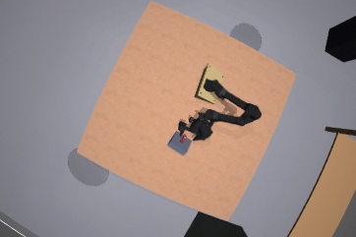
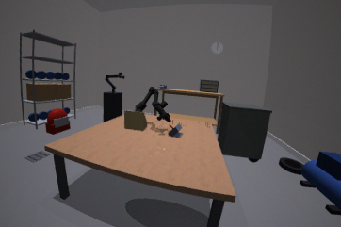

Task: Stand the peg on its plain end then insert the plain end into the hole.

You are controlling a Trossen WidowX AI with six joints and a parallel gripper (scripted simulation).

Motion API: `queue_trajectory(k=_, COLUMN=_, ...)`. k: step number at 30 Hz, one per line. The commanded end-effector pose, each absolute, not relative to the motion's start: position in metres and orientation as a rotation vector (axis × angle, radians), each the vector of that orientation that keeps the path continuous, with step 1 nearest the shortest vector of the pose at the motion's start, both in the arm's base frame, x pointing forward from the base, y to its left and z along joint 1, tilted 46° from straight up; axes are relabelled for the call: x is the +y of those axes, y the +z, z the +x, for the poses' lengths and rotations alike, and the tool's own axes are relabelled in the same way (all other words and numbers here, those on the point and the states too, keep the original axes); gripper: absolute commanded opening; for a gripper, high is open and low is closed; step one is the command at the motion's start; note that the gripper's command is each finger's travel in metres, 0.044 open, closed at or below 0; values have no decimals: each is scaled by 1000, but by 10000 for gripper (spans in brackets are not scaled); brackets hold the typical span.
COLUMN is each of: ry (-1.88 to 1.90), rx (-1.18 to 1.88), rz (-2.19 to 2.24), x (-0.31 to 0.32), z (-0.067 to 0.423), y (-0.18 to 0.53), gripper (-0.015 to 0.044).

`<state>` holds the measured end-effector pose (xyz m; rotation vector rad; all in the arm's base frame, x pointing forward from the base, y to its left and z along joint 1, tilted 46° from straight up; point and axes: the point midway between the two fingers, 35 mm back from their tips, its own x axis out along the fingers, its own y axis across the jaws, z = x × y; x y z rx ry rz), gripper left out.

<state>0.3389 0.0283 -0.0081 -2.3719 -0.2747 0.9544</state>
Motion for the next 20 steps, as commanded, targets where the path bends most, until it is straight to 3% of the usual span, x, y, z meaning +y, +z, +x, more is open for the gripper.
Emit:
queue_trajectory(k=1, ry=963, rx=-279, rz=-2368, x=28, z=335, y=-8, gripper=440)
queue_trajectory(k=20, ry=962, rx=-278, rz=-2369, x=20, z=325, y=4, gripper=440)
